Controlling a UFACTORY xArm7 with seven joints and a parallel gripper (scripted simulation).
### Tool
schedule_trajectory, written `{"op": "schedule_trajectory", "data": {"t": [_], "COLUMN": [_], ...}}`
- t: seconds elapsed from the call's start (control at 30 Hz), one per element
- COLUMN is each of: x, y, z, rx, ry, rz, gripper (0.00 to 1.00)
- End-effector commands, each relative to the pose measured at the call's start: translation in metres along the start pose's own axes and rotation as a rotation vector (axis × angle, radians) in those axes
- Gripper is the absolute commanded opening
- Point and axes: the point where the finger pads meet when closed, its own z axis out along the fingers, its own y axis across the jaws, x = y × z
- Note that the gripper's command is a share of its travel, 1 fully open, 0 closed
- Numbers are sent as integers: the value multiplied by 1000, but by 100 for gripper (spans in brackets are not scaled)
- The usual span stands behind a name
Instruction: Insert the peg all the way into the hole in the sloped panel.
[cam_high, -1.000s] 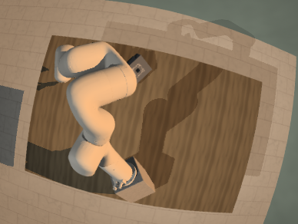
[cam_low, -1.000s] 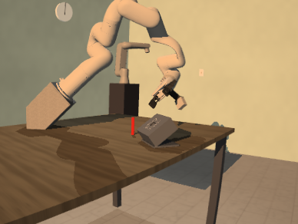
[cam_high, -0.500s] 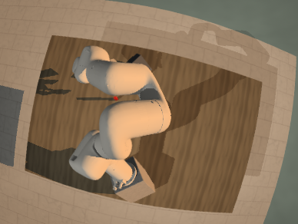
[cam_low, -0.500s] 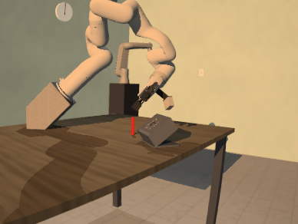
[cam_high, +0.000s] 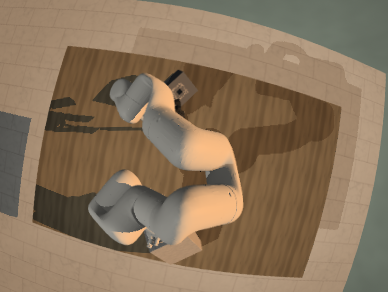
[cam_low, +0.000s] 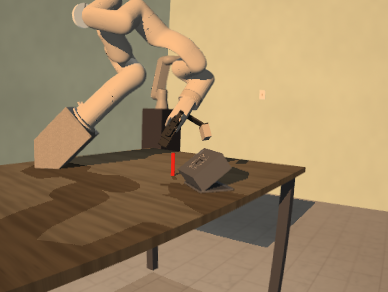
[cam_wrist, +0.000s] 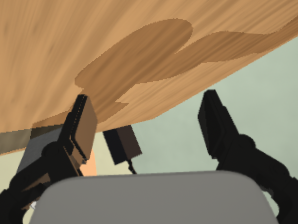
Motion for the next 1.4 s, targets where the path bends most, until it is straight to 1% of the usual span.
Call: {"op": "schedule_trajectory", "data": {"t": [0.0,0.13,0.2,0.27,0.47,0.7,0.9,1.37], "x": [-6,-6,-6,-5,4,19,21,30], "y": [-14,-29,-29,-37,-59,-81,-83,-90], "z": [5,3,3,1,-13,-42,-46,-31], "rx": [97,175,175,211,312,405,413,413], "ry": [71,141,141,180,313,488,507,507], "rz": [32,57,57,68,98,122,123,123], "gripper": [100,100,100,100,100,100,100,100]}}
